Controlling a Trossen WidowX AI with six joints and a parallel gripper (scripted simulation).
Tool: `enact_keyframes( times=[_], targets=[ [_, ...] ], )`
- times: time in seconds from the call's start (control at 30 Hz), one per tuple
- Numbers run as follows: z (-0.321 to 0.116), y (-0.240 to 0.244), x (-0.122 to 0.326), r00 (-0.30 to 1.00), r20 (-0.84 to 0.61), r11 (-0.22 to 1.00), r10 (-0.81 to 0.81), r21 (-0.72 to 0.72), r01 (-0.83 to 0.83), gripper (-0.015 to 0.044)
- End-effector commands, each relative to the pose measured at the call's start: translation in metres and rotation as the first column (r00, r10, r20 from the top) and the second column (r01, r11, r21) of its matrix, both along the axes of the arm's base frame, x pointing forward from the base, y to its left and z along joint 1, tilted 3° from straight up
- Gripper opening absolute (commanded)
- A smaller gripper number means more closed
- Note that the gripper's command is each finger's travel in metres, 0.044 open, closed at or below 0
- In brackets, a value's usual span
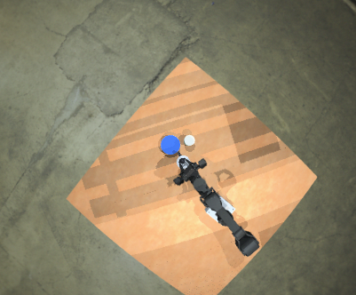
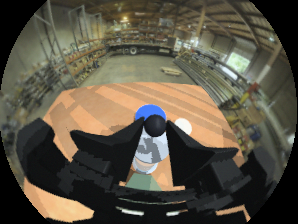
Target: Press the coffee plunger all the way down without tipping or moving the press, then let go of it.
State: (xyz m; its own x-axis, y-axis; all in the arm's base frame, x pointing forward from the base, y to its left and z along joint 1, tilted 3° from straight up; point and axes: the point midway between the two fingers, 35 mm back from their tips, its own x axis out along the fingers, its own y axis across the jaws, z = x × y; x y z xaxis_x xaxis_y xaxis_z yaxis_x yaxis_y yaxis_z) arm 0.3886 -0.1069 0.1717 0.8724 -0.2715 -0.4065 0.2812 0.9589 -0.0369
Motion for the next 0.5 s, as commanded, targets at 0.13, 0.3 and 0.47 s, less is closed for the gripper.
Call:
enact_keyframes(
  times=[0.13, 0.3, 0.47],
  targets=[
    [-0.0153, -0.0004, -0.0010, 0.999, -0.036, 1.000, 0.002, 0.009, -0.002, 0.0123],
    [-0.0153, -0.0006, -0.0004, 0.999, -0.036, 1.000, 0.002, 0.009, -0.002, 0.0123],
    [-0.0152, -0.0008, 0.0002, 0.999, -0.036, 1.000, 0.002, 0.009, -0.002, 0.0123]
  ],
)
